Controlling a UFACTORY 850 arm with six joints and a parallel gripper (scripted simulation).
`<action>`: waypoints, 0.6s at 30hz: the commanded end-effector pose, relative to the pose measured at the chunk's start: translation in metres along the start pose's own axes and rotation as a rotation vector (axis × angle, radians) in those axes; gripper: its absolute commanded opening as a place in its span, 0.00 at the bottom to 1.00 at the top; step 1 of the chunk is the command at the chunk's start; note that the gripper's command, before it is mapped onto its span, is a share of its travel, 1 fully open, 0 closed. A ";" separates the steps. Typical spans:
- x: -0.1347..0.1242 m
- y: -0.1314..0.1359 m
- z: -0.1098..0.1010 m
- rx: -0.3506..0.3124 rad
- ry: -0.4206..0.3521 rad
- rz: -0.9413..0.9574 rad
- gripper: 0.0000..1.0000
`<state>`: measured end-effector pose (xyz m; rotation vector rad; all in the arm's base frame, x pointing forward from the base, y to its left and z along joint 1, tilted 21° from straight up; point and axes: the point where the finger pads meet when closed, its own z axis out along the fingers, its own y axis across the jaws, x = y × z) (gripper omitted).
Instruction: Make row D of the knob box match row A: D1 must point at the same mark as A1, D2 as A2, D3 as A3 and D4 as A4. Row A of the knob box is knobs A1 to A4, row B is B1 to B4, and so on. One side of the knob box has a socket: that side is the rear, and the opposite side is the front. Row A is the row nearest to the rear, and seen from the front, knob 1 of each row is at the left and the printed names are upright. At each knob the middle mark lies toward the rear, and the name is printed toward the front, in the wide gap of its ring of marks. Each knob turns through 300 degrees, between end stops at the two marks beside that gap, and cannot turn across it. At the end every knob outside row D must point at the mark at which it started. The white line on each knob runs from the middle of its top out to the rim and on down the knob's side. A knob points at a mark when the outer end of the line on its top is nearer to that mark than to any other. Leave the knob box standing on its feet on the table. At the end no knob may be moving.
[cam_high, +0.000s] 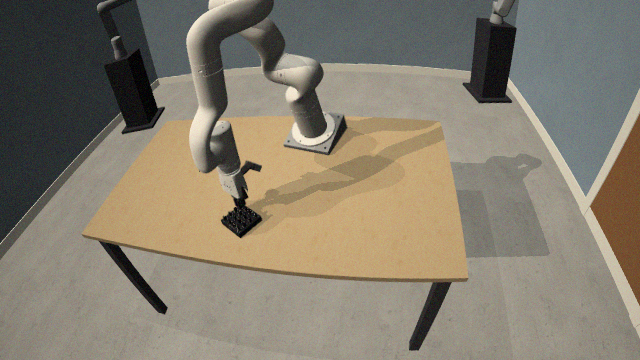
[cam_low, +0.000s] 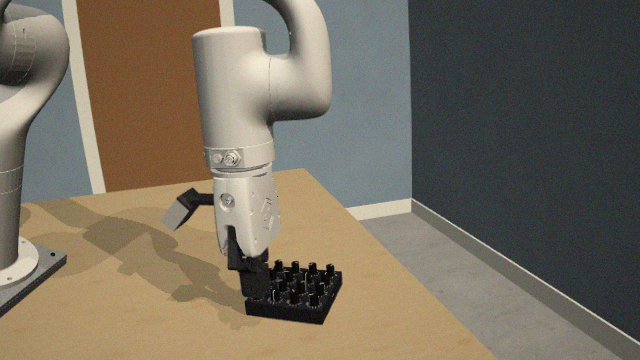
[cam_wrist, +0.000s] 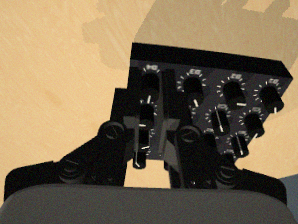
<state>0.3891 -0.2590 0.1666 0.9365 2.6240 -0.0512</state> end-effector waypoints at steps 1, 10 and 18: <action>-0.001 0.000 0.000 0.000 -0.002 0.000 0.08; -0.001 0.000 0.000 0.000 -0.002 0.003 0.08; -0.001 0.000 0.000 0.000 -0.002 0.031 0.08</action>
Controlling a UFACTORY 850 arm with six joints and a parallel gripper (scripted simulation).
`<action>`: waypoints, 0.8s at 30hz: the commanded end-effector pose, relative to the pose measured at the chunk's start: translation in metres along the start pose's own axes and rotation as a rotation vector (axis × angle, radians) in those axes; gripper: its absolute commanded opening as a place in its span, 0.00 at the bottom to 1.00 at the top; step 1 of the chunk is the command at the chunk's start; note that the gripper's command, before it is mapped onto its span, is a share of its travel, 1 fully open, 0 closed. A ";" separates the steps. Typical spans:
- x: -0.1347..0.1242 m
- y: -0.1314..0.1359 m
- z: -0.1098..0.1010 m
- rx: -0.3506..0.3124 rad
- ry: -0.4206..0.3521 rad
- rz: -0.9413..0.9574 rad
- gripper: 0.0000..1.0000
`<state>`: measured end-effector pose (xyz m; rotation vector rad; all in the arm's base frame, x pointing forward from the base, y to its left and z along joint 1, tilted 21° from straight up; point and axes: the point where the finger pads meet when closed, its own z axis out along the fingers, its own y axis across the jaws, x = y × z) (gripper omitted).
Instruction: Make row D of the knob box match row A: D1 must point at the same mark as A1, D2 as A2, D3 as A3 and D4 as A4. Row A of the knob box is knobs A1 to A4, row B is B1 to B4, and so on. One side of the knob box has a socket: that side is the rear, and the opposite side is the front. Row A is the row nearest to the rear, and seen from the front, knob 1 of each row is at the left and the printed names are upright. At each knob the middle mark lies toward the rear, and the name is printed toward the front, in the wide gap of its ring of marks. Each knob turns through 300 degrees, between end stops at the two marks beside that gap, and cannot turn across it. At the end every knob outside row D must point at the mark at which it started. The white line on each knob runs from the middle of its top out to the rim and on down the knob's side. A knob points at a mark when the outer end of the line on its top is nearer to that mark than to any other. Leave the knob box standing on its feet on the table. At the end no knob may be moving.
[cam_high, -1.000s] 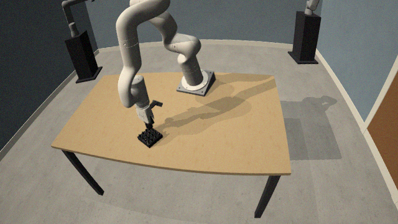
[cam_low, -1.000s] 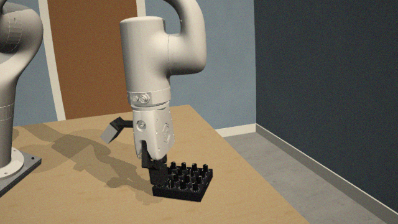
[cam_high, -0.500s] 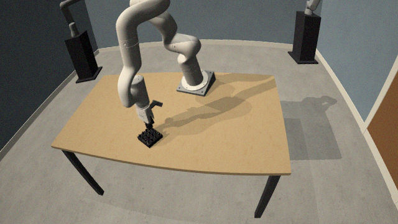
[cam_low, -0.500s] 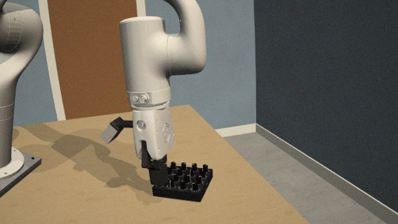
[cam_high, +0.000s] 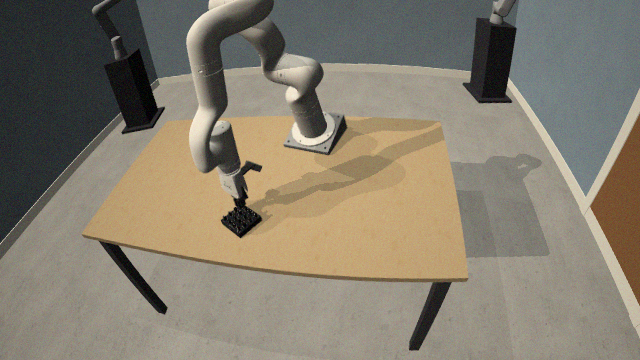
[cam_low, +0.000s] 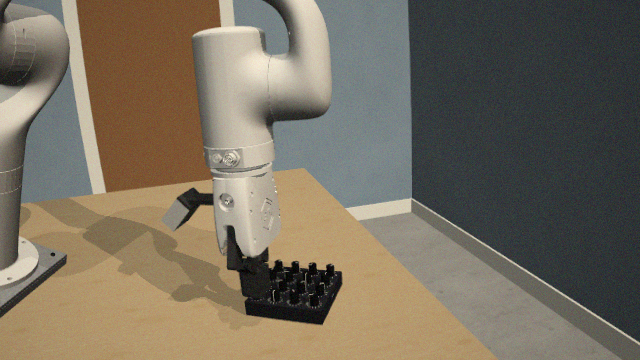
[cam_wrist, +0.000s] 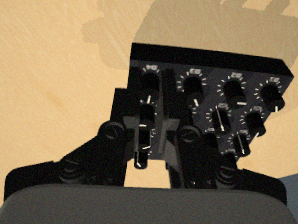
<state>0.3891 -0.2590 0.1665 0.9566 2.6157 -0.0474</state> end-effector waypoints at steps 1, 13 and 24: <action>-0.001 0.000 0.000 0.000 -0.002 0.015 0.08; -0.001 0.000 0.000 0.000 -0.002 0.118 0.08; -0.001 0.000 0.000 0.000 -0.002 0.265 0.08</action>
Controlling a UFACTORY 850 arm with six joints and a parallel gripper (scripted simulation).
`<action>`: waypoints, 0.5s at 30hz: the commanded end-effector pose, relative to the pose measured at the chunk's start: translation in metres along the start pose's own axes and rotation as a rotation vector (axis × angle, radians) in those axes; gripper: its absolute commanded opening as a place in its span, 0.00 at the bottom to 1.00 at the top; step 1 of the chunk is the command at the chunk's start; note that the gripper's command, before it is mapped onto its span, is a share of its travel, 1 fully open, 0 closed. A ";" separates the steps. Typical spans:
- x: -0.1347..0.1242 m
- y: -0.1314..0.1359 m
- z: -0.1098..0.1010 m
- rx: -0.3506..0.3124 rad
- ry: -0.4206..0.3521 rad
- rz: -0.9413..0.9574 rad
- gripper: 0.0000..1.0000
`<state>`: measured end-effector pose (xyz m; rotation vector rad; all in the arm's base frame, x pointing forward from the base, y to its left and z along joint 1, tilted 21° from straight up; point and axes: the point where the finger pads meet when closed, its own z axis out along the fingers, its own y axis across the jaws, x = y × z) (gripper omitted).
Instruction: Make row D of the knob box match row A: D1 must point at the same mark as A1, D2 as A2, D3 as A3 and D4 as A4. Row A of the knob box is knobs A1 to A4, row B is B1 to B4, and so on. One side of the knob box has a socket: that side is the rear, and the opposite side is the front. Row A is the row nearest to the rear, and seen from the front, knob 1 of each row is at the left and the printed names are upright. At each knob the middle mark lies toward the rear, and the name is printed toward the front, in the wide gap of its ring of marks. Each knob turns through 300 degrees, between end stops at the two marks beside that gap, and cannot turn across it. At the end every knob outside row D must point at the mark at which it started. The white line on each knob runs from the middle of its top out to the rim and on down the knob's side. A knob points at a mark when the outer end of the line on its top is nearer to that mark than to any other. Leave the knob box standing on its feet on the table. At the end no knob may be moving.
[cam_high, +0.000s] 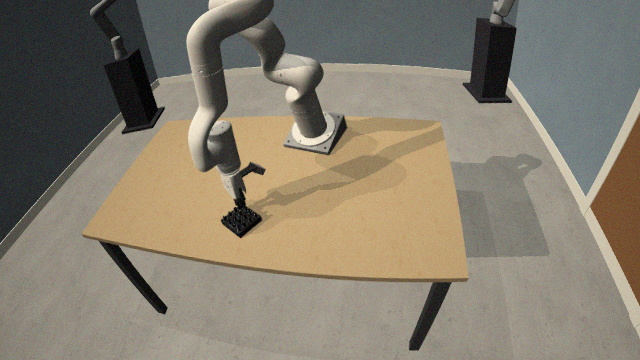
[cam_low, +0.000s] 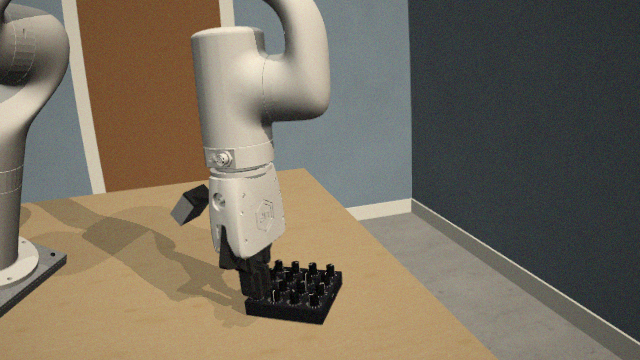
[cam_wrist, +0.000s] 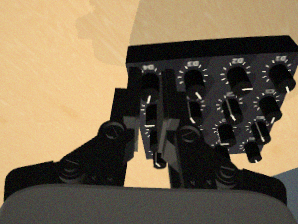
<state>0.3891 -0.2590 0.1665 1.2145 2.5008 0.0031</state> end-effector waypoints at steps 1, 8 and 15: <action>-0.001 0.000 0.000 0.001 0.002 0.082 0.08; -0.001 0.000 0.000 0.001 0.002 0.235 0.08; -0.001 0.000 0.000 0.001 0.002 0.359 0.08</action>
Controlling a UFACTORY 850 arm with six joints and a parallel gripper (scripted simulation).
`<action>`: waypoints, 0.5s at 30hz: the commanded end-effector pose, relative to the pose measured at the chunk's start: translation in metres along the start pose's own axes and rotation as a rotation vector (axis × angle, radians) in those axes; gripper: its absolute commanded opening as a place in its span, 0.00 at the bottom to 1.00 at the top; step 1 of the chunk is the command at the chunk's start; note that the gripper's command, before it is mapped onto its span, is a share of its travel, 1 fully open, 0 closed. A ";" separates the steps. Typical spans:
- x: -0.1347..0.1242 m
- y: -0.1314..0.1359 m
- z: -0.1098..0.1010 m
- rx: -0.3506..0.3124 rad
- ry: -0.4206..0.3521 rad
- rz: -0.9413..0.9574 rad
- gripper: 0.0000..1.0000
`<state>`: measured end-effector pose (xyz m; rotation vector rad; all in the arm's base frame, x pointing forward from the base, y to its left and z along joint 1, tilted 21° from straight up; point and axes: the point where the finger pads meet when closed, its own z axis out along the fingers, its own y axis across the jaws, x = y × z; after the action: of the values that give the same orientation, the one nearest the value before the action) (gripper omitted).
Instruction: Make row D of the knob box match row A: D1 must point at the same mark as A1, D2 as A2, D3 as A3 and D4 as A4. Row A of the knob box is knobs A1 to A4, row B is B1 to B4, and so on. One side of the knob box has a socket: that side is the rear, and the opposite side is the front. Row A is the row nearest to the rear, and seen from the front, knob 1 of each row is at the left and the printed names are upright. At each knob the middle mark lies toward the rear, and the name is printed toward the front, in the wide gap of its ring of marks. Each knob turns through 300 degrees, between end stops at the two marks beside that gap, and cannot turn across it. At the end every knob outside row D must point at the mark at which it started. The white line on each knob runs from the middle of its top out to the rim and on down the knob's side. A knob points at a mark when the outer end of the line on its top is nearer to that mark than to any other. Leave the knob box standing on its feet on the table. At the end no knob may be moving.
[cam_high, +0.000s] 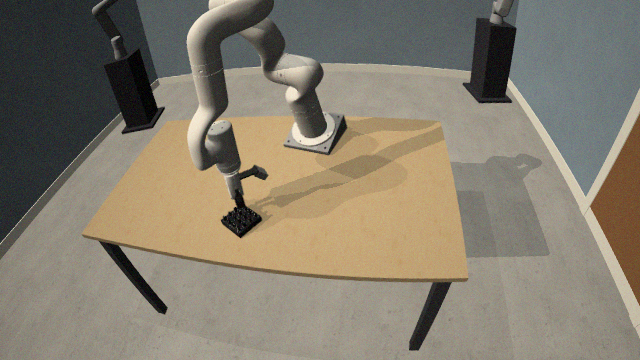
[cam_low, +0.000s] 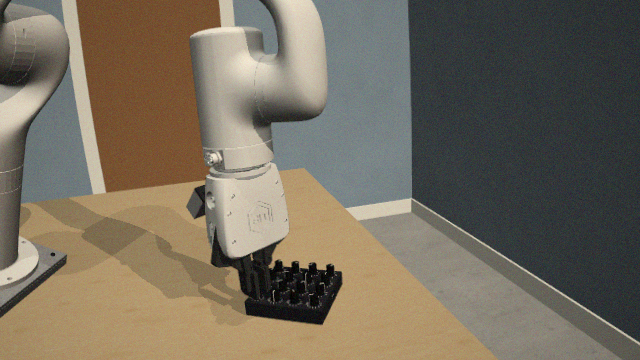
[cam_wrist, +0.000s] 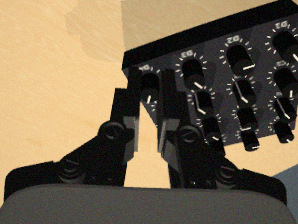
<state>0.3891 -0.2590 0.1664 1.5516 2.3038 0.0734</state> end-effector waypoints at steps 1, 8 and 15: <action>-0.001 0.000 0.000 0.004 0.006 0.104 0.08; -0.001 0.000 0.000 0.005 0.006 0.289 0.08; -0.001 0.000 0.000 0.005 0.006 0.424 0.08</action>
<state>0.3890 -0.2589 0.1664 1.9421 1.9924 0.1618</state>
